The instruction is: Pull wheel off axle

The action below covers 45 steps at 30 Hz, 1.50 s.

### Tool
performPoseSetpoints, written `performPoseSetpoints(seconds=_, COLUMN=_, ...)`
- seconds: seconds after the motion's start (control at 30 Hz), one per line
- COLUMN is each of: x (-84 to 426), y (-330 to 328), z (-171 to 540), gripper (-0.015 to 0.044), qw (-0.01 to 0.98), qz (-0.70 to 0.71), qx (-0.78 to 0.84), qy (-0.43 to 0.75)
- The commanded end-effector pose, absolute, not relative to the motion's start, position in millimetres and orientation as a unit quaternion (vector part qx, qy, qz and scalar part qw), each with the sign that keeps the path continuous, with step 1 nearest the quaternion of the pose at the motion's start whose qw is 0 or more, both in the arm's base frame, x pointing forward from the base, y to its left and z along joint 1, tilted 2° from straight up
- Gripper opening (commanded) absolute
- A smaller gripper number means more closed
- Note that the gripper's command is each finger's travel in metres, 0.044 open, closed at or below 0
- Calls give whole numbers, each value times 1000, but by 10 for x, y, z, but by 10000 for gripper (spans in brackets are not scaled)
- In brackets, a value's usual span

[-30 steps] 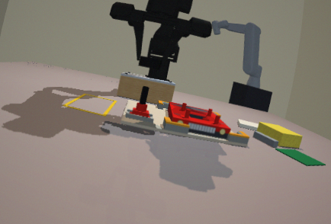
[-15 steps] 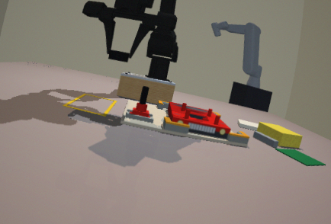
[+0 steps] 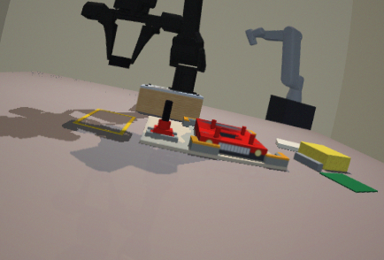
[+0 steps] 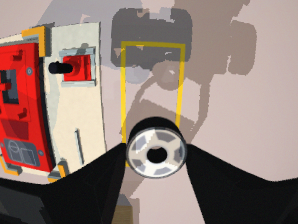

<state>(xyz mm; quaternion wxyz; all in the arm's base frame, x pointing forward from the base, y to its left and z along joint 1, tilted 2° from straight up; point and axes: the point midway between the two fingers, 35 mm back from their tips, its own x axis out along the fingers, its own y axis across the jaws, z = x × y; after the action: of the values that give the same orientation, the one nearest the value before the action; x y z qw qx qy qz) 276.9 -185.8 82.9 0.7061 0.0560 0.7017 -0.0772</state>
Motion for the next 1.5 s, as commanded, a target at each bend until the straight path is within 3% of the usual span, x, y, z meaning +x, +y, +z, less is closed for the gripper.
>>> performPoseSetpoints(seconds=0.0, x=2752, y=-1864, z=710, gripper=0, qw=704, qz=-76, qx=55, qy=704)
performPoseSetpoints(seconds=0.7, x=2745, y=-1887, z=-174, gripper=0, qw=704, qz=-76, qx=55, qy=704)
performPoseSetpoints(seconds=1.07, x=2741, y=-1877, z=-110, gripper=289, qw=702, qz=-75, qx=58, qy=706)
performPoseSetpoints(seconds=1.4, x=2743, y=-1859, z=466, gripper=300, qw=704, qz=-76, qx=55, qy=704)
performPoseSetpoints(seconds=1.47, x=2710, y=-1834, z=410, gripper=352, qw=704, qz=-74, qx=55, qy=704)
